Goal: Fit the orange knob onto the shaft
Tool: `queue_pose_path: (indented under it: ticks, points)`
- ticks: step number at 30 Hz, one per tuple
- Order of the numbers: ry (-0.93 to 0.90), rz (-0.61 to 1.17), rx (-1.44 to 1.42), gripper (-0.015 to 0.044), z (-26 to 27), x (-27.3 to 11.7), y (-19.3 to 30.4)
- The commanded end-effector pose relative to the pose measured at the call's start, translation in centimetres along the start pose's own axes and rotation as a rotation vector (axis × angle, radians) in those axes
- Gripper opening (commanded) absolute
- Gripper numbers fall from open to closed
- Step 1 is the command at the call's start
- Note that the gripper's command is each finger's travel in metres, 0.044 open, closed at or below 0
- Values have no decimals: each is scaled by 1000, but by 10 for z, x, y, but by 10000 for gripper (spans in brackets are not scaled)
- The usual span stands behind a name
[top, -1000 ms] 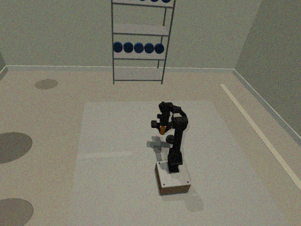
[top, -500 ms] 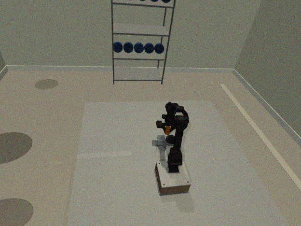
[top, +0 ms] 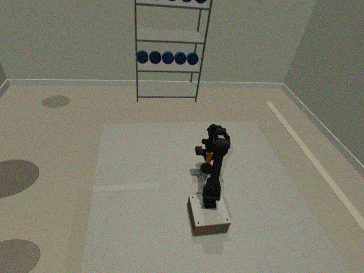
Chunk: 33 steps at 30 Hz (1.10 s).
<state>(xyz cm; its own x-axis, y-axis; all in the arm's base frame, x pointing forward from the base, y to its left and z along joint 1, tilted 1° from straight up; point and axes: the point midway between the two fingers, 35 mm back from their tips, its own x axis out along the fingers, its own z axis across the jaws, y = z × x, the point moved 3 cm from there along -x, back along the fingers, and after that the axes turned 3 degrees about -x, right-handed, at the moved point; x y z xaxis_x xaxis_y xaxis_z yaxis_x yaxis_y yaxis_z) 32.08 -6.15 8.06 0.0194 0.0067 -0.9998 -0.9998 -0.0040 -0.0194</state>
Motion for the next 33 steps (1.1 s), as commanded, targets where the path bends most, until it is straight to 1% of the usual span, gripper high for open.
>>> queue_pose_path:
  ticks: [1, 11, 22, 33]
  points:
    - [2, -9, -6, 0, -6, 0, -3]
    - [2, -9, -6, 0, -6, 26, -3]
    - [2, -9, -3, 0, -7, 20, -5]
    - [2, -9, -3, 0, -7, 25, -6]
